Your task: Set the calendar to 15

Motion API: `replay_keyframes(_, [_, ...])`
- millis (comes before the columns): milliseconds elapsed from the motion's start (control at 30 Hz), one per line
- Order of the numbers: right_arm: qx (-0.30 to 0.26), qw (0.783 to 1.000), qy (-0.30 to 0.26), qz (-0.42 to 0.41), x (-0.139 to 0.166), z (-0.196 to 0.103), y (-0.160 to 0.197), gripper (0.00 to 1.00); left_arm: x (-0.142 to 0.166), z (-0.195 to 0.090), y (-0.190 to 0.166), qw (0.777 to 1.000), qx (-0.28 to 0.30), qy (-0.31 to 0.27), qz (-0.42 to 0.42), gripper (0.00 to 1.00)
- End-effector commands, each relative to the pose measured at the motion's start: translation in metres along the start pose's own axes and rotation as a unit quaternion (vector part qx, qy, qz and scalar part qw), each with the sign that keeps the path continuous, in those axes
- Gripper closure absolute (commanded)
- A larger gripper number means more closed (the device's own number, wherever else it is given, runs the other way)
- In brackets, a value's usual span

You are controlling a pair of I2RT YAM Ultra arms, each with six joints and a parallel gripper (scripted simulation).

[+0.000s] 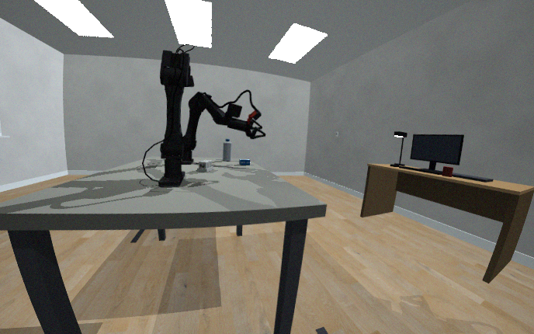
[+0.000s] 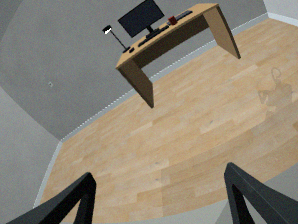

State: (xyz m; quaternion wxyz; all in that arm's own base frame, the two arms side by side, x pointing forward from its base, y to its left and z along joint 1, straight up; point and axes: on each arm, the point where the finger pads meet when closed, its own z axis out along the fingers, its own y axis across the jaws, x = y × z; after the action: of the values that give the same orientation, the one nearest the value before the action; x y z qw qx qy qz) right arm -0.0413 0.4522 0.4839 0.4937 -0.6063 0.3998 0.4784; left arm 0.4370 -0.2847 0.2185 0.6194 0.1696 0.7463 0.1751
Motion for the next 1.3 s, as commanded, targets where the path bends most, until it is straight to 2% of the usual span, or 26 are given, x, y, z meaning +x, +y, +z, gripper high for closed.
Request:
replay_keyframes(0, [-0.084,0.995,0.038,-0.022,0.024,0.025,0.060,0.00,-0.006,-0.001,0.003,1.000,-0.002,-0.006,-0.007,0.00])
replay_keyframes(100, [-0.149,0.983,0.097,-0.053,0.070,0.037,0.106,0.00,-0.006,-0.001,0.003,1.000,-0.002,-0.006,-0.007,0.00])
replay_keyframes(200, [-0.155,0.972,0.165,-0.063,0.107,0.020,0.115,0.00,-0.006,-0.001,0.003,1.000,-0.002,-0.006,-0.007,0.00])
replay_keyframes(300, [-0.195,0.951,0.232,-0.052,0.153,0.012,0.125,0.00,-0.006,-0.001,0.003,1.000,-0.002,-0.006,-0.007,0.00])
replay_keyframes(400, [-0.180,0.931,0.315,-0.046,0.207,0.008,0.124,0.00,-0.006,-0.001,0.003,1.000,-0.002,-0.006,-0.007,0.00])
replay_keyframes(467, [-0.180,0.931,0.315,-0.046,0.207,0.008,0.124,0.00,-0.006,-0.001,0.003,1.000,-0.002,-0.006,-0.007,0.00])
replay_keyframes(600, [-0.232,0.892,0.373,-0.107,0.242,-0.024,0.151,0.00,-0.006,-0.001,0.003,1.000,-0.002,-0.006,-0.007,0.00])
replay_keyframes(733, [-0.240,0.855,0.424,-0.180,0.276,-0.049,0.128,0.00,-0.006,-0.001,0.003,1.000,-0.002,-0.006,-0.007,0.00])
replay_keyframes(933, [-0.264,0.782,0.497,-0.268,0.319,-0.095,0.087,0.00,-0.006,-0.001,0.003,1.000,-0.002,-0.006,-0.007,0.00])
replay_keyframes(967, [-0.270,0.770,0.505,-0.282,0.324,-0.102,0.080,0.00,-0.006,-0.001,0.003,1.000,-0.002,-0.006,-0.007,0.00])
replay_keyframes(1033, [-0.270,0.770,0.505,-0.282,0.324,-0.102,0.080,0.00,-0.006,-0.001,0.003,1.000,-0.002,-0.006,-0.007,0.00])
replay_keyframes(1133, [-0.293,0.726,0.530,-0.325,0.337,-0.127,0.058,0.00,-0.006,-0.001,0.003,1.000,-0.002,-0.006,-0.007,0.00])
replay_keyframes(1267, [-0.318,0.681,0.554,-0.357,0.348,-0.156,0.035,0.00,-0.006,-0.001,0.003,1.000,-0.002,-0.006,-0.007,0.00])
